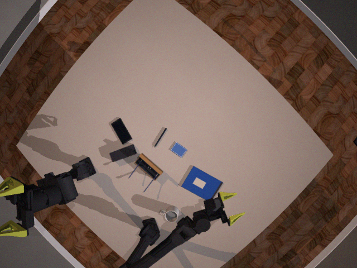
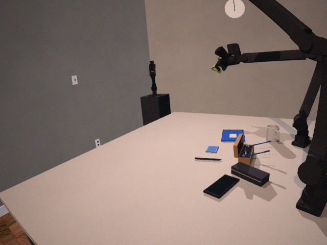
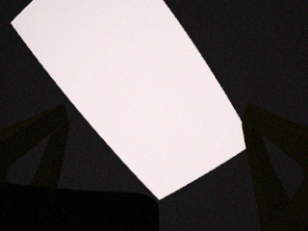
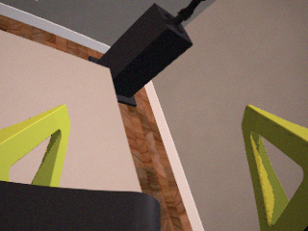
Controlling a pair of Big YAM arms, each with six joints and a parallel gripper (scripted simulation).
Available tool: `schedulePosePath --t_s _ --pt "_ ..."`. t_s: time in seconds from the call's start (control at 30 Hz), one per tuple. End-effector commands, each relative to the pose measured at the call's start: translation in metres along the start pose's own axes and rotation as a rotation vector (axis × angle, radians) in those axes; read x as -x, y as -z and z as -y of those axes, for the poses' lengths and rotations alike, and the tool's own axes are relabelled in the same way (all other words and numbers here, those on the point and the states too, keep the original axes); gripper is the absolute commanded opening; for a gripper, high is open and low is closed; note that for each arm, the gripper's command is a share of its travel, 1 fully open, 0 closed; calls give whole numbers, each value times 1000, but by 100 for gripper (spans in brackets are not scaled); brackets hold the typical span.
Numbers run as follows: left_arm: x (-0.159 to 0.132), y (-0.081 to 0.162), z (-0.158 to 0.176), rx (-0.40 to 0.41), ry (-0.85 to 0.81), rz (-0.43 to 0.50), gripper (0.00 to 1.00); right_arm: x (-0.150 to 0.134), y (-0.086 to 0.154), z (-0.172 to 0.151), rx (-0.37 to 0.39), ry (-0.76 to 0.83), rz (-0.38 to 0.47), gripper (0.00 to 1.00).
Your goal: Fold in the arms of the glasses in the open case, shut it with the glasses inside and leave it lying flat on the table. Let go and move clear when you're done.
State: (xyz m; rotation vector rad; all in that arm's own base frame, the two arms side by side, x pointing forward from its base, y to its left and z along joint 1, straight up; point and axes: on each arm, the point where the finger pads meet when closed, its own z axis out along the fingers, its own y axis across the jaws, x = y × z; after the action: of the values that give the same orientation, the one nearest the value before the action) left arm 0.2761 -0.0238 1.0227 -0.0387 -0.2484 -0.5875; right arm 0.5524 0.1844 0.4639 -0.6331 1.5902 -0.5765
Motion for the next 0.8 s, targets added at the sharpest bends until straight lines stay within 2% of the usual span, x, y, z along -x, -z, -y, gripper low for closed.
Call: schedulePosePath --t_s 0.0,0.53,0.57,0.6,0.67,0.77 --pt "4 -3 2 -3 0 6 100 4 2 5 -7 -5 8 100" --pt "4 -3 2 -3 0 6 100 4 2 5 -7 -5 8 100" --pt "8 -6 4 -7 1 15 100 17 2 15 -24 -18 28 100" --pt "-16 9 -12 14 -27 -36 100 18 10 35 -52 -52 40 100" --pt "7 -6 -1 0 -38 -20 100 10 9 31 -47 -61 35 100" --pt "-2 -2 -6 16 -61 -62 100 5 8 33 -47 -87 34 100"
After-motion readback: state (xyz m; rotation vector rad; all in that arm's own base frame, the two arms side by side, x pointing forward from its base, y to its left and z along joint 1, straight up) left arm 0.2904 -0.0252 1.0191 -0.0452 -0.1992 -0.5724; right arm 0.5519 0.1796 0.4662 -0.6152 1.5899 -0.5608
